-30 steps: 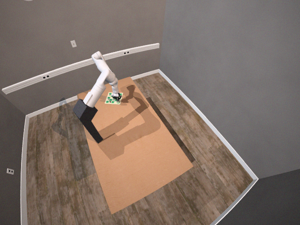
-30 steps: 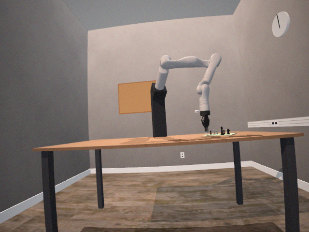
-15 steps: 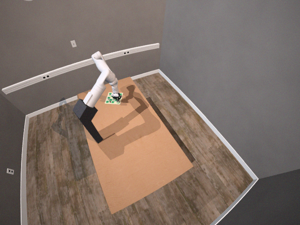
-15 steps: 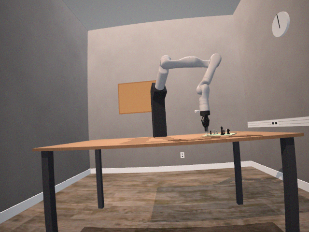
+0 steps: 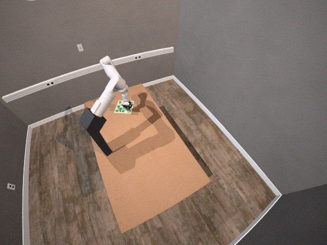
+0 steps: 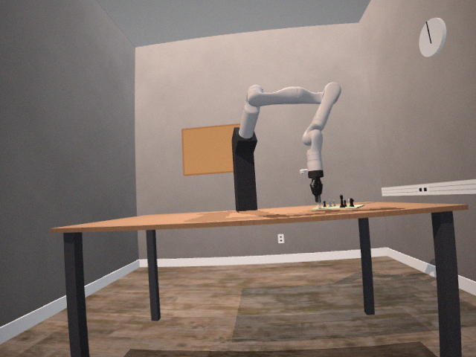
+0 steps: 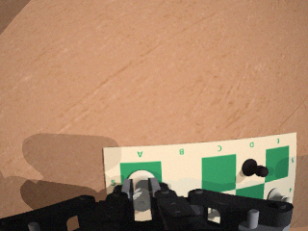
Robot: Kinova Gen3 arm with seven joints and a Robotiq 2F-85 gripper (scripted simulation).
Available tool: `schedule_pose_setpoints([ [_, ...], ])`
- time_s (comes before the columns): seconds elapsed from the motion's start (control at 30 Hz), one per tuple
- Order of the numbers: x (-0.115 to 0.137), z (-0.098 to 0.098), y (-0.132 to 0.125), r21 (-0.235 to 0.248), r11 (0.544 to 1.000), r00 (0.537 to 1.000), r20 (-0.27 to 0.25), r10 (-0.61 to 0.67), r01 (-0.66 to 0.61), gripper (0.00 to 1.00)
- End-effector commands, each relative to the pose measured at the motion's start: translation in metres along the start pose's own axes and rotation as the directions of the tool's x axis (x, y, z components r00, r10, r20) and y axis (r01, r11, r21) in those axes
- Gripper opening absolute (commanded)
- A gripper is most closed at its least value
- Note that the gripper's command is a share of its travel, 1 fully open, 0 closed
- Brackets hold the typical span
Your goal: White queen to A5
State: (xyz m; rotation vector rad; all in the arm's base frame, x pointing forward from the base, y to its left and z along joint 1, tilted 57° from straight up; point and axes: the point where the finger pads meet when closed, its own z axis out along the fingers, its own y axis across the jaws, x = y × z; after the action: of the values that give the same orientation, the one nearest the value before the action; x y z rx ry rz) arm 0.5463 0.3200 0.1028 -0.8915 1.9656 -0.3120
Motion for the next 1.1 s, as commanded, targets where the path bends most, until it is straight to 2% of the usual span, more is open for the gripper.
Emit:
schedule_pose_setpoints([
  [0.0, 0.0012, 0.0007, -0.0004, 0.001, 1.0, 1.0, 0.001, 0.009, -0.009, 0.0],
  [1.07, 0.0001, 0.0046, 0.0001, 0.0, 1.0, 1.0, 0.002, 0.008, -0.008, 0.0],
])
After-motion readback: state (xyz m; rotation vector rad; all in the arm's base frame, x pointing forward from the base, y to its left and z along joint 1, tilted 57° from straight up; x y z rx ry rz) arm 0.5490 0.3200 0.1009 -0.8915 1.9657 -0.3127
